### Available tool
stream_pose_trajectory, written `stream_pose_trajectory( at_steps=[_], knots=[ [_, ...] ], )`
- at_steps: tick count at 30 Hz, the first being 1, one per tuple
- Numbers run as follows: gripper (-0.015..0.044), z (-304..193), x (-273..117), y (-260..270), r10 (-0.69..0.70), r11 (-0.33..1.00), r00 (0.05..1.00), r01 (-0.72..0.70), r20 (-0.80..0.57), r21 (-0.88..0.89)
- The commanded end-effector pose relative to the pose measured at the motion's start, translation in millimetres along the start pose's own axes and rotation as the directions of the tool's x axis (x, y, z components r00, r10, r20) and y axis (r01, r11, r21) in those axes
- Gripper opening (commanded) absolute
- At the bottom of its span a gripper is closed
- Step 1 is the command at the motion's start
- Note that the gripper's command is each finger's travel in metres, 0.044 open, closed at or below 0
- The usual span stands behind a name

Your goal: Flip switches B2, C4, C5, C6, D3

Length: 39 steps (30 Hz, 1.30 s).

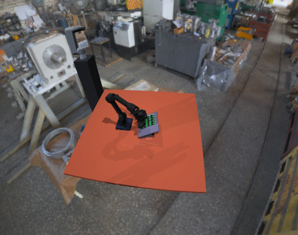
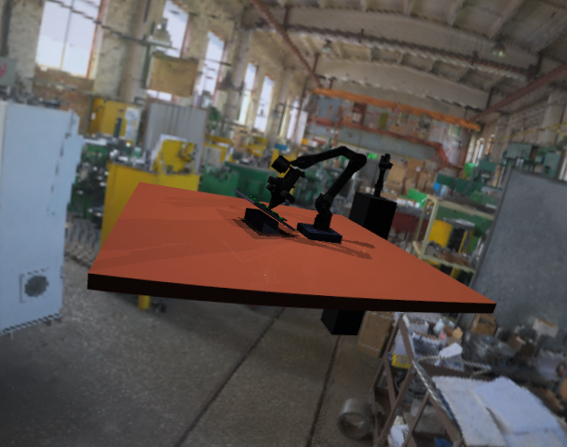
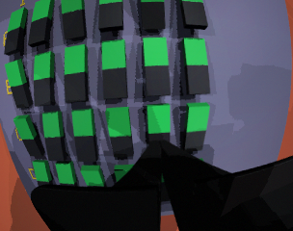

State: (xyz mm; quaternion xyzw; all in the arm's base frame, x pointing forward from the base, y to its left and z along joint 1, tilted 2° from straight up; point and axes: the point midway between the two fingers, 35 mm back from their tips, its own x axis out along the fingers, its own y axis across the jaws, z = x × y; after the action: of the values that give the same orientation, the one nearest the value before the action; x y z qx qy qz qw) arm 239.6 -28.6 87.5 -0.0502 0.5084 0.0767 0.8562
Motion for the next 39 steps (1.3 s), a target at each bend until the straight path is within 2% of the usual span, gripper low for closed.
stream_pose_trajectory(
  at_steps=[1, 6, 10, 12, 23, 27, 39],
  knots=[
    [0.0000, 0.3, 0.6, -0.6, -0.004, 1.000, 1.000, 0.004, 0.001, 0.003],
    [0.0000, 0.5, -1.8, -0.2, 0.000, 1.000, 1.000, 0.000, -0.001, 0.000],
    [0.0000, 3.5, -52.5, -1.2, -0.004, 1.000, 1.000, 0.004, -0.022, 0.003],
    [0.0000, 2.7, -63.6, -0.4, -0.004, 1.000, 1.000, 0.004, -0.027, 0.003],
    [0.0000, 21.3, -63.3, -24.8, -0.006, 1.000, 1.000, 0.006, -0.026, 0.002],
    [0.0000, 21.6, -31.1, -25.1, -0.005, 1.000, 0.999, 0.006, -0.048, 0.002],
    [0.0000, 21.1, -16.0, -24.9, -0.005, 1.000, 0.999, 0.006, -0.050, 0.002]
  ],
)
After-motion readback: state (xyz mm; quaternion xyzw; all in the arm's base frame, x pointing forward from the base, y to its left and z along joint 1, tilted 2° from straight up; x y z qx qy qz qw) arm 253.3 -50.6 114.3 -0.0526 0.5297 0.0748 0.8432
